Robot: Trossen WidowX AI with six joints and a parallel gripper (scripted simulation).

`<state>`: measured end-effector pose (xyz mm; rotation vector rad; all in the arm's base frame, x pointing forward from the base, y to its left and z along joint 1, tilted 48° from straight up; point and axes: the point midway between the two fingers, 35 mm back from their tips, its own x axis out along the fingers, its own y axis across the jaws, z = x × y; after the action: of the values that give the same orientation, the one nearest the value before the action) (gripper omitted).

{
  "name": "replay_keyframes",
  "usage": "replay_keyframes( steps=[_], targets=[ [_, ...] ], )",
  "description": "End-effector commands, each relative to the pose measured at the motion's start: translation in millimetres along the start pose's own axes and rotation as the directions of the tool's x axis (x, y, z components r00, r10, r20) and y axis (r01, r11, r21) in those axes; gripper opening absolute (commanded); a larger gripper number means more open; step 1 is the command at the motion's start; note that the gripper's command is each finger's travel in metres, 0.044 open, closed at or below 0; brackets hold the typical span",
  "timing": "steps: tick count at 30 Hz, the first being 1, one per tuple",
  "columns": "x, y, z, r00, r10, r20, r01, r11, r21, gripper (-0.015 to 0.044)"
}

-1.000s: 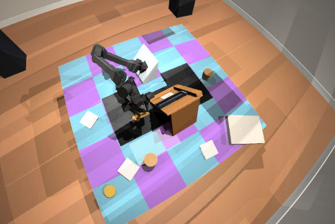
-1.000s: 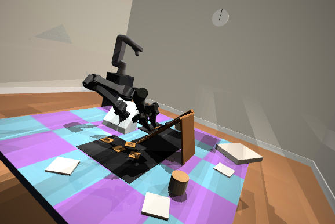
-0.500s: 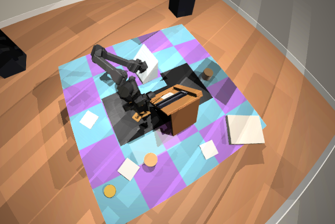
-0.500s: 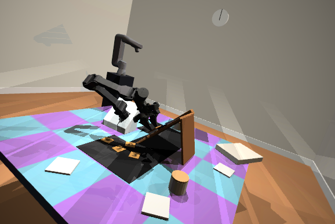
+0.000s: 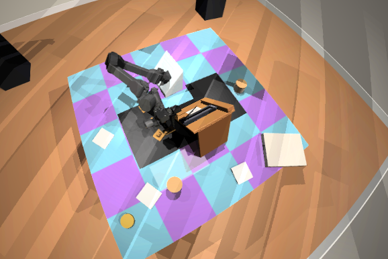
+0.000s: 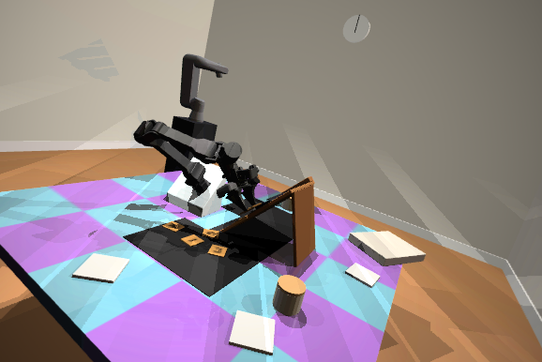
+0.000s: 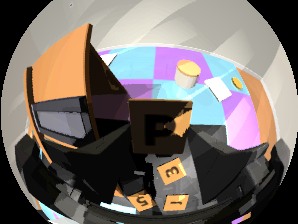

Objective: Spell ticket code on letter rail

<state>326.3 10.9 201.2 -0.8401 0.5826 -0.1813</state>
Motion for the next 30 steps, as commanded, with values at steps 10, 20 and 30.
replay_keyframes(
  steps=[10,20,30],
  targets=[
    [0.8,8.4,-2.7,1.000,-0.001,-0.007,0.001,1.000,0.002,0.0000],
    [0.8,13.5,-2.5,1.000,-0.001,-0.007,0.001,1.000,0.002,0.0000],
    [0.8,18.5,-2.2,1.000,-0.001,-0.007,0.001,1.000,0.002,0.0000]
  ],
)
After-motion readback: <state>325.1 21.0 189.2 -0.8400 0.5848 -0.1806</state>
